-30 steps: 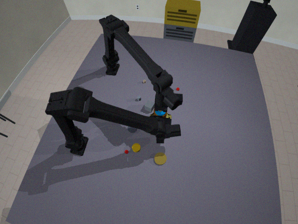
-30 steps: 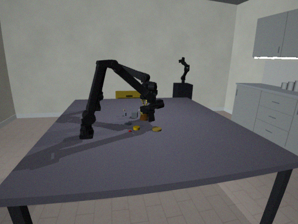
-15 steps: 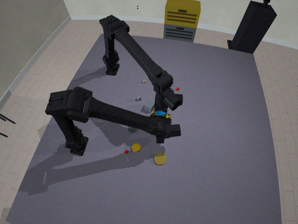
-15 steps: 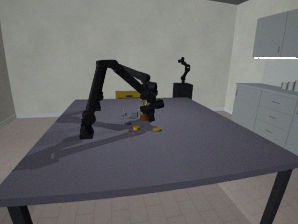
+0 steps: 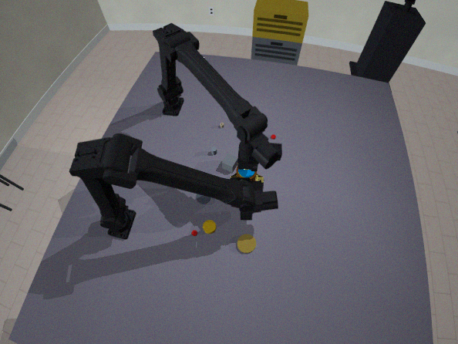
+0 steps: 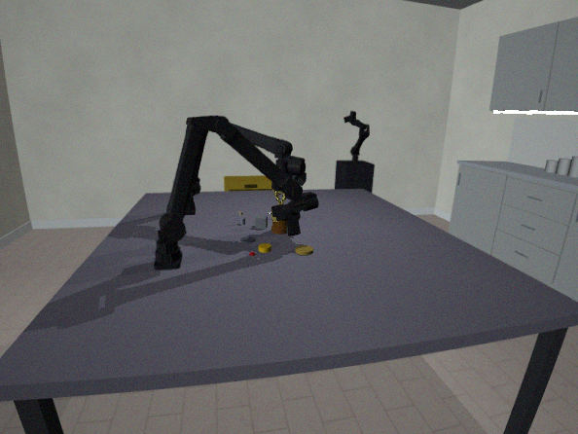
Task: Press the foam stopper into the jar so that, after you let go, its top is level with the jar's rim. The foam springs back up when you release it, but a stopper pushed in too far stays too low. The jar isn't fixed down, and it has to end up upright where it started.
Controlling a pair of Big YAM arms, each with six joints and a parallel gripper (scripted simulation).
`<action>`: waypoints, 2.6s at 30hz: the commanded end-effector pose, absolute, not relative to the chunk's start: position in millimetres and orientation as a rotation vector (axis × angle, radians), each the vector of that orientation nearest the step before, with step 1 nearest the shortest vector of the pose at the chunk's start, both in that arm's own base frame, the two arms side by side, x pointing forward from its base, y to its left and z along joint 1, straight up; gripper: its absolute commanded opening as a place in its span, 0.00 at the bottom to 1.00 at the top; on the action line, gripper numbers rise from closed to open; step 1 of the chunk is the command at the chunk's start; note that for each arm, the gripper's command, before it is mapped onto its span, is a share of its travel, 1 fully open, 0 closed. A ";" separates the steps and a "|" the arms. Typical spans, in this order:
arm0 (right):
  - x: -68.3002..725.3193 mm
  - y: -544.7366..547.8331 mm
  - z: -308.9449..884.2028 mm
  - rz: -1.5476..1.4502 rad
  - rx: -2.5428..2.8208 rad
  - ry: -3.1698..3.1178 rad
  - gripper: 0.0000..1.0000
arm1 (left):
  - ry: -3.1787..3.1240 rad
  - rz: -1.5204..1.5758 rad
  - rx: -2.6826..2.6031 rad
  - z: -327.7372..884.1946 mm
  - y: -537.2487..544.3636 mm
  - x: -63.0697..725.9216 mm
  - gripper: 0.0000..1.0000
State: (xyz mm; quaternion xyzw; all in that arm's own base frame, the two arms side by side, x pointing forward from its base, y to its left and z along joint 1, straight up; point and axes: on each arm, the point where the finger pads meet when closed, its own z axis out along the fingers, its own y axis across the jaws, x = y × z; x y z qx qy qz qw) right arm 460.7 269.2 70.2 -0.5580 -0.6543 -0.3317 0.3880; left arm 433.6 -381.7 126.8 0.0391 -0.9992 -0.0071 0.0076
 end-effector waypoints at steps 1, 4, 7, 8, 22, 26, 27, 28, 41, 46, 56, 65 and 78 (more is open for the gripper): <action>455.0 268.3 73.0 -0.837 -1.418 -1.672 0.64 | -3.173 0.048 0.148 162.3 -393.9 454.6 0.00; 455.0 268.3 73.0 -0.837 -1.418 -1.672 0.64 | -3.201 0.094 0.150 191.8 -392.6 453.0 0.00; 455.0 268.3 73.0 -0.837 -1.418 -1.672 0.64 | -3.185 0.066 0.149 182.9 -393.5 454.1 0.00; 455.0 268.3 73.0 -0.837 -1.418 -1.672 0.64 | -3.185 0.066 0.149 182.9 -393.5 454.1 0.00; 455.0 268.3 73.0 -0.837 -1.418 -1.672 0.64 | -3.192 0.078 0.149 197.0 -392.4 452.8 0.00; 455.0 268.3 73.0 -0.837 -1.418 -1.672 0.64 | -3.190 0.075 0.149 196.4 -391.7 452.0 0.00; 455.0 268.3 73.0 -0.837 -1.418 -1.672 0.64 | -3.169 0.040 0.137 182.3 -388.5 445.7 0.00; 455.0 268.3 73.0 -0.837 -1.418 -1.672 0.64 | -3.197 0.085 0.150 202.1 -390.8 451.0 0.00; 455.0 268.3 73.0 -0.837 -1.418 -1.672 0.64 | -3.192 0.077 0.149 195.6 -389.0 448.8 0.00; 455.0 268.3 73.0 -0.837 -1.418 -1.672 0.64 | -3.195 0.083 0.149 196.6 -388.7 448.5 0.00; 455.0 268.3 73.0 -0.837 -1.418 -1.672 0.64 | -3.121 -0.031 0.145 134.8 -378.1 436.1 0.00; 455.0 268.3 73.0 -0.837 -1.418 -1.672 0.64 | -3.119 -0.034 0.145 122.1 -377.7 435.6 0.00; 455.0 268.3 73.0 -0.837 -1.418 -1.672 0.64 | -3.146 0.005 0.135 116.7 -387.7 444.6 0.00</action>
